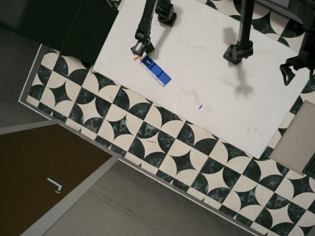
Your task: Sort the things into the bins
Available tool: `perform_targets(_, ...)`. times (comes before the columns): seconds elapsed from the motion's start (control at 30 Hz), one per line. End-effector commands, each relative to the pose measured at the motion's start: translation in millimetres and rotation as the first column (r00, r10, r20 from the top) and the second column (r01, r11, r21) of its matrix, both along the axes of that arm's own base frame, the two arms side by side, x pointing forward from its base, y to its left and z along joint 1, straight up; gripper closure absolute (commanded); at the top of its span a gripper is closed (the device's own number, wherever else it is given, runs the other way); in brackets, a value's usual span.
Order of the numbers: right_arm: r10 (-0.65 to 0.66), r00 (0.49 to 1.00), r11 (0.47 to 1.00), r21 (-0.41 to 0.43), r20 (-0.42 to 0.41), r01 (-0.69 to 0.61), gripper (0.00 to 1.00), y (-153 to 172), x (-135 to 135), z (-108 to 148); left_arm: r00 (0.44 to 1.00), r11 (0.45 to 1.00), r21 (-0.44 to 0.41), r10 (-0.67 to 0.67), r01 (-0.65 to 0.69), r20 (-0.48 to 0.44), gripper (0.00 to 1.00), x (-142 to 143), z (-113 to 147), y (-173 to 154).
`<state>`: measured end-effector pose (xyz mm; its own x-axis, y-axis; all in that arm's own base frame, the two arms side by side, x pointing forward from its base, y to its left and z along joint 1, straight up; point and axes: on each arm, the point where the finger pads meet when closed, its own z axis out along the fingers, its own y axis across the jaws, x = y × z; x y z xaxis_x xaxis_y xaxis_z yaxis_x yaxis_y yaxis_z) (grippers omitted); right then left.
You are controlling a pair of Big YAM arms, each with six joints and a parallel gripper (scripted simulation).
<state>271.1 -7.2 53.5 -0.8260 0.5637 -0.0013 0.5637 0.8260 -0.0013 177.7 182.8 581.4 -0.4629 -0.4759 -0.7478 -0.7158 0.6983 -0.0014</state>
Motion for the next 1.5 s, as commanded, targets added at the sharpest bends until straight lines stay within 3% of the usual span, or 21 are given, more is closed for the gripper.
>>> perform_targets(0.0, 0.001, 1.000, 1.000, 0.003, 0.017, -0.001, 0.47, -2, 2, 7, 1.000, 0.999, 0.031, -0.013, 0.012, 0.029, 0.00, -5, 21, -11)
perform_targets(0.03, 0.000, 1.000, 1.000, 0.001, 0.030, 0.000, 0.47, 0, 11, 9, 1.000, 0.999, 0.031, -0.013, 0.012, 0.029, 0.00, -5, 21, -11)
perform_targets(0.1, -0.001, 1.000, 1.000, 0.003, 0.010, 0.001, 0.47, -2, -2, 4, 1.000, 0.999, 0.031, -0.013, 0.012, 0.029, 0.00, -5, 21, -11)
perform_targets(0.13, 0.000, 1.000, 1.000, 0.001, 0.030, 0.000, 0.47, -1, 11, 9, 1.000, 0.999, 0.031, -0.013, 0.012, 0.029, 0.00, -5, 21, -11)
perform_targets(0.53, 0.000, 1.000, 1.000, 0.001, 0.030, 0.000, 0.47, -1, 10, 9, 1.000, 0.999, 0.031, -0.013, 0.012, 0.029, 0.00, -5, 21, -11)
perform_targets(0.57, 0.000, 1.000, 1.000, 0.004, 0.001, 0.000, 0.47, -3, 0, -7, 1.000, 0.999, 0.031, -0.013, 0.012, 0.029, 0.00, -5, 21, -11)
perform_targets(0.77, 0.002, 1.000, 1.000, 0.004, 0.001, -0.002, 0.47, 0, 0, -31, 1.000, 0.999, 0.031, -0.013, 0.012, 0.029, 0.00, -5, 21, -11)
perform_targets(0.87, 0.002, 1.000, 1.000, 0.003, 0.019, -0.002, 0.47, 0, 9, -30, 1.000, 0.999, 0.031, -0.013, 0.012, 0.029, 0.00, -5, 21, -11)
perform_targets(1.1, 0.002, 1.000, 1.000, 0.004, 0.000, -0.002, 0.47, 2, 2, -62, 1.000, 0.999, 0.031, -0.013, 0.012, 0.029, 0.00, -5, 21, -11)
perform_targets(1.23, 0.002, 0.997, 1.000, 0.002, 0.076, -0.003, 0.47, 3, 31, -41, 1.000, 0.999, 0.031, -0.013, 0.012, 0.029, 0.00, -5, 21, -11)
perform_targets(1.47, 0.001, 0.999, 1.000, 0.002, 0.047, -0.001, 0.47, 2, 28, -52, 1.000, 0.999, 0.031, -0.013, 0.012, 0.029, 0.00, -5, 21, -11)
